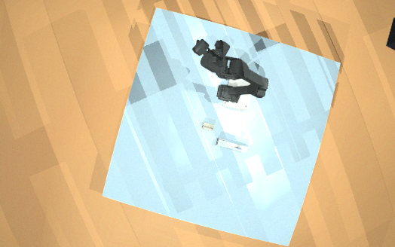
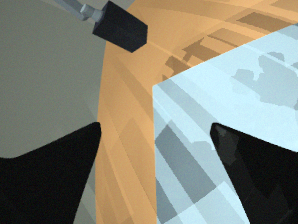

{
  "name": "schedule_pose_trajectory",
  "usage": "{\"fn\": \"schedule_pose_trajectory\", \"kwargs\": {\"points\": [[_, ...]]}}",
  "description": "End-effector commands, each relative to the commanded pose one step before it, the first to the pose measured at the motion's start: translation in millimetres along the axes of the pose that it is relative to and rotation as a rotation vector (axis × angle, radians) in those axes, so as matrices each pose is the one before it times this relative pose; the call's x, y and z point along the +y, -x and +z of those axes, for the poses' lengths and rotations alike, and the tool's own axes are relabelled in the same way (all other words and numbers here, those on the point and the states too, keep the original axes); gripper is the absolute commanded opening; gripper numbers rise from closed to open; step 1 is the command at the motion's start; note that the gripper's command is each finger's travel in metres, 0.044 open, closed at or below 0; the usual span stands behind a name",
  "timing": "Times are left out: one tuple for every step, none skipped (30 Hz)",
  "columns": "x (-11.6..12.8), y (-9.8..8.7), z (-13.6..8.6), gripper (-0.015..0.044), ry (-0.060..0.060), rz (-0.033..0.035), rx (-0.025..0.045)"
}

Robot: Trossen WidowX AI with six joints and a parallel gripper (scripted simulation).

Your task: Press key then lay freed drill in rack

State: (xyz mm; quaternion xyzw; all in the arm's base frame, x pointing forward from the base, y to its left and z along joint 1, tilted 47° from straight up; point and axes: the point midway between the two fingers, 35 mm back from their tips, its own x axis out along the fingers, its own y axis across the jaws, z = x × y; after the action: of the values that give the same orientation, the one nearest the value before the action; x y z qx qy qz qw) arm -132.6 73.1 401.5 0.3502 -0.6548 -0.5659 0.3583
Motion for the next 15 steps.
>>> {"fn": "schedule_pose_trajectory", "kwargs": {"points": [[0.00, 0.00, 0.00, 0.0374, 0.0000, 0.00000, 0.00000], [0.00, 0.00, 0.00, 0.0348, 0.0000, 0.00000, 0.00000], [0.00, 0.00, 0.00, 0.0321, 0.0000, 0.00000, 0.00000], [0.00, 0.00, 0.00, 0.0295, 0.0000, 0.00000, 0.00000], [0.00, 0.00, 0.00, 0.0269, 0.0000, 0.00000, 0.00000], [0.00, 0.00, 0.00, 0.0243, 0.0000, 0.00000, 0.00000], [0.00, 0.00, 0.00, 0.0216, 0.0000, 0.00000, 0.00000], [0.00, 0.00, 0.00, 0.0190, 0.0000, 0.00000, 0.00000], [0.51, -1.37, -1.46, 0.0164, 0.0022, -0.00132, 0.00568], [1.51, -4.10, -4.39, 0.0138, 0.0065, -0.00390, 0.01706], [2.45, -6.83, -7.34, 0.0111, 0.0110, -0.00645, 0.02850], [2.87, -8.36, -8.91, 0.0085, 0.0137, -0.00795, 0.03474], [1.61, -9.62, -6.92, 0.0059, 0.0255, -0.02065, 0.02930], [1.64, -9.57, -6.89, 0.0033, 0.0270, -0.02102, 0.02908], [1.77, -9.42, -7.03, 0.0006, 0.0275, -0.02031, 0.02927]]}}
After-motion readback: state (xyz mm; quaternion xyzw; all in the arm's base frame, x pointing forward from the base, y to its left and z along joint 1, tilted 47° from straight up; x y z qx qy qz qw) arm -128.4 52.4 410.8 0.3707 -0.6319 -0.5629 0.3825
